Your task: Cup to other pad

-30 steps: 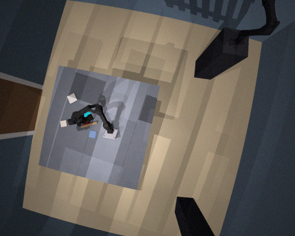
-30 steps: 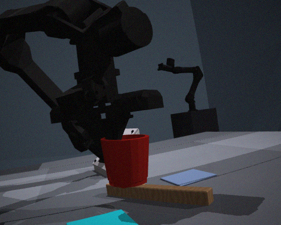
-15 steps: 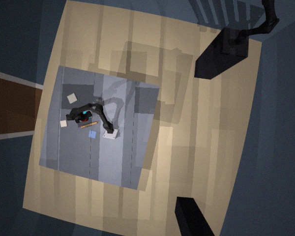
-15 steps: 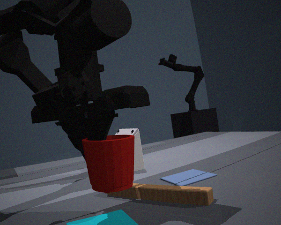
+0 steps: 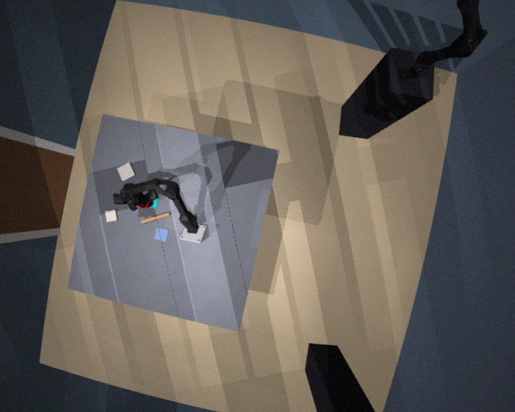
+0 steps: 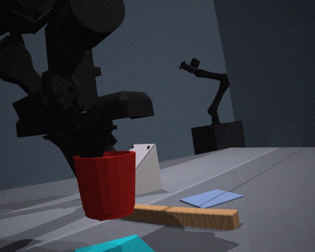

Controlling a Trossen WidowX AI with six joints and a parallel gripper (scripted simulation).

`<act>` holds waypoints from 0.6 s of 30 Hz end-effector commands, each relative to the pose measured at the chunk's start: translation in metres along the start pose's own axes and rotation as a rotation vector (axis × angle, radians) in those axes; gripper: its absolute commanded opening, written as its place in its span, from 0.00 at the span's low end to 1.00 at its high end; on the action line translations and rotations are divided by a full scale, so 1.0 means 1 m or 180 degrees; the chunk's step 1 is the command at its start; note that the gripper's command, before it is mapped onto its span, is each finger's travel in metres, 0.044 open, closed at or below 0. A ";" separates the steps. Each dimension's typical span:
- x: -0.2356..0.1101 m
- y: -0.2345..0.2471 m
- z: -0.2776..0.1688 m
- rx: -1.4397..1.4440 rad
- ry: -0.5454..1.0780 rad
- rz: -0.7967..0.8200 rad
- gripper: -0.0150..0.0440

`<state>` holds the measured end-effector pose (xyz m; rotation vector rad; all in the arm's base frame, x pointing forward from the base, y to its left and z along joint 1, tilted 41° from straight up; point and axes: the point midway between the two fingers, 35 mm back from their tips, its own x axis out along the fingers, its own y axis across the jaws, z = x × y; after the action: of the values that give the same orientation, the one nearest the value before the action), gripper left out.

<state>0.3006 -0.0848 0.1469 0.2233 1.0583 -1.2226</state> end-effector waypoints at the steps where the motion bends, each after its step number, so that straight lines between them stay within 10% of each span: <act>1: -0.001 0.000 0.005 -0.0011 -0.0016 0.0009 0.25; 18: 0.020 0.001 0.006 -0.0010 -0.0017 0.0009 0.25</act>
<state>0.3048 -0.0985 0.1385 0.2289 1.0504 -1.2191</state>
